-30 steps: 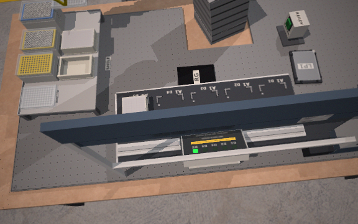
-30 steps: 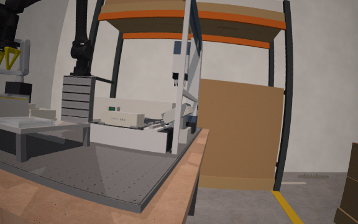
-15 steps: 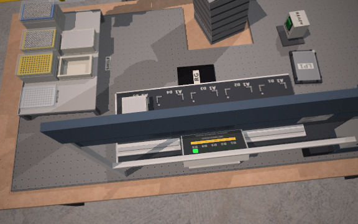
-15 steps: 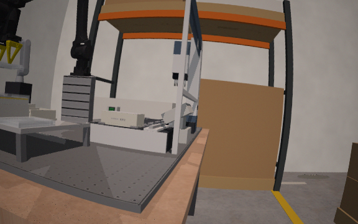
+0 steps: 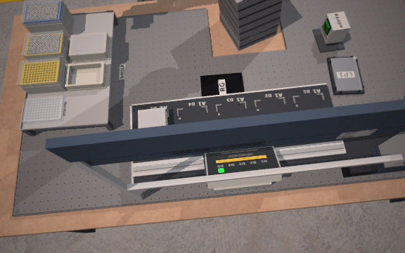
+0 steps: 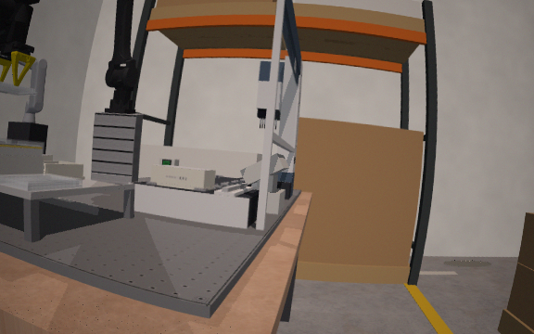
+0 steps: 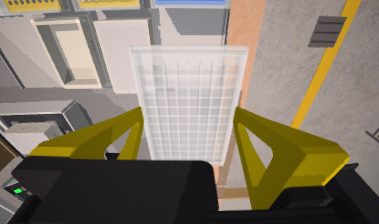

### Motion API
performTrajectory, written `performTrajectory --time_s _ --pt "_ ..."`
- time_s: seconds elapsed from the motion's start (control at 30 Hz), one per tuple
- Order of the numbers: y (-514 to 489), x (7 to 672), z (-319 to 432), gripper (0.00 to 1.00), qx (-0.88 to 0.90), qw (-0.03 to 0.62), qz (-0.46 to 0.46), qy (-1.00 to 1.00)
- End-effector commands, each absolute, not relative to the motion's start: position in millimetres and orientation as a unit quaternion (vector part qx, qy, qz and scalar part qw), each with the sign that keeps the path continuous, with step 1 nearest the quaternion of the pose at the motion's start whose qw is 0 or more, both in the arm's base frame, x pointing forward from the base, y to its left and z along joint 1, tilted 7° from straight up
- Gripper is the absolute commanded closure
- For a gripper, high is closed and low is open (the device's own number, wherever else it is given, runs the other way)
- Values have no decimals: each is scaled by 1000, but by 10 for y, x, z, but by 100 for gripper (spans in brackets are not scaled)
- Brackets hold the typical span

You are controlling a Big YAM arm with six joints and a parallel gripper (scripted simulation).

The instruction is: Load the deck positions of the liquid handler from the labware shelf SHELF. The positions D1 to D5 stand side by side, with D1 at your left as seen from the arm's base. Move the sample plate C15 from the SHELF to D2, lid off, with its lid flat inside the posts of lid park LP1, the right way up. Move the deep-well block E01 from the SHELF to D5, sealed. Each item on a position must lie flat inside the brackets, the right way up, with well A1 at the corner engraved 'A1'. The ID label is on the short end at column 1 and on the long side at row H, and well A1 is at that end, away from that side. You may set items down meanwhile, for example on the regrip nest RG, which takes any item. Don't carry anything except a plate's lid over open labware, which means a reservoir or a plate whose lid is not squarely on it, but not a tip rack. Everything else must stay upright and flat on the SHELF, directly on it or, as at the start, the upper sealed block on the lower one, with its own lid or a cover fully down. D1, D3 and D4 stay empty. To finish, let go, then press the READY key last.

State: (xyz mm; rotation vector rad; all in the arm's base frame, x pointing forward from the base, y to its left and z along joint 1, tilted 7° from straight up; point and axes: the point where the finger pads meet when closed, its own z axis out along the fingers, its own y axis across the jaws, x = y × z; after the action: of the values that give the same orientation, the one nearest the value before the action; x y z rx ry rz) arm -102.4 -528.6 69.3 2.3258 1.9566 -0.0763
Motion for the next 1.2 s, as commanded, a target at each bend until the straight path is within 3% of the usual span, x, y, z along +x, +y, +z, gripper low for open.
performTrajectory --time_s 0.0,0.63,1.17 --pt "-5507 -1166 1162 100 763 80 -64 639" --pt "-5456 -1168 1453 100 763 81 -64 639" --pt "-5347 -1143 1280 100 764 70 -50 639"
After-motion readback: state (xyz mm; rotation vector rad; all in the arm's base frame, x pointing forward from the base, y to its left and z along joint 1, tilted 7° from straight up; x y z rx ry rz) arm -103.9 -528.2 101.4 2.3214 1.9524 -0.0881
